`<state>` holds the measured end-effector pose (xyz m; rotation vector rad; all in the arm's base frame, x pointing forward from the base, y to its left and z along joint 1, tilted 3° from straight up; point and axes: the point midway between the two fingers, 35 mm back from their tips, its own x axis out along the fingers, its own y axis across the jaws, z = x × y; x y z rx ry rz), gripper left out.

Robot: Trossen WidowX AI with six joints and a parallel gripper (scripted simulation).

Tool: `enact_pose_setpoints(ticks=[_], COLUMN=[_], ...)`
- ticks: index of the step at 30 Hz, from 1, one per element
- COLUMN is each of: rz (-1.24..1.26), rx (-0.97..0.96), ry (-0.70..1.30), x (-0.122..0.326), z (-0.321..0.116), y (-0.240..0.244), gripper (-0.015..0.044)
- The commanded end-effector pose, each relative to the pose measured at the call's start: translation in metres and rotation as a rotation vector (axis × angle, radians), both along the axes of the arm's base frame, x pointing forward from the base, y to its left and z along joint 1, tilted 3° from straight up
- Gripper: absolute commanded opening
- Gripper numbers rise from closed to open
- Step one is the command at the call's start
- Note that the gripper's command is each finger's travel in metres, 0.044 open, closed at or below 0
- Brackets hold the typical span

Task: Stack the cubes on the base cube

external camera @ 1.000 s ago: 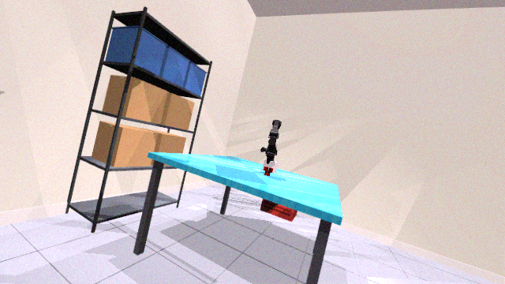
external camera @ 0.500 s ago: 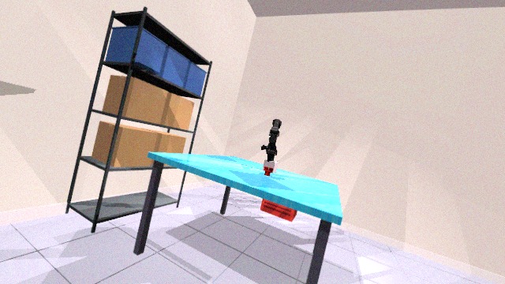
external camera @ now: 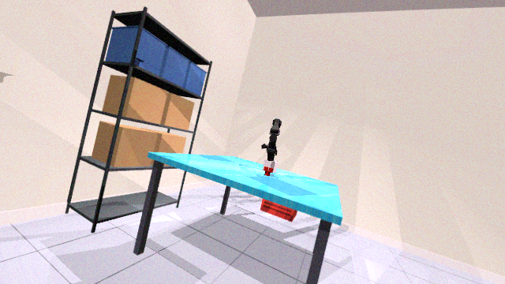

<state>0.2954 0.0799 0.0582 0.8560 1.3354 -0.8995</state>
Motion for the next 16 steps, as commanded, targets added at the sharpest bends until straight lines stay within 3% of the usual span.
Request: enact_pose_setpoints(ticks=[1, 9, 16], rz=[0.001, 0.001, 0.001], rx=[0.002, 0.010, 0.010], ry=[0.001, 0.006, 0.006], x=[-0.004, -0.053, -0.059], z=[-0.001, -0.005, -0.005], y=[0.019, 0.124, 0.132], gripper=[0.0400, 0.0400, 0.0400])
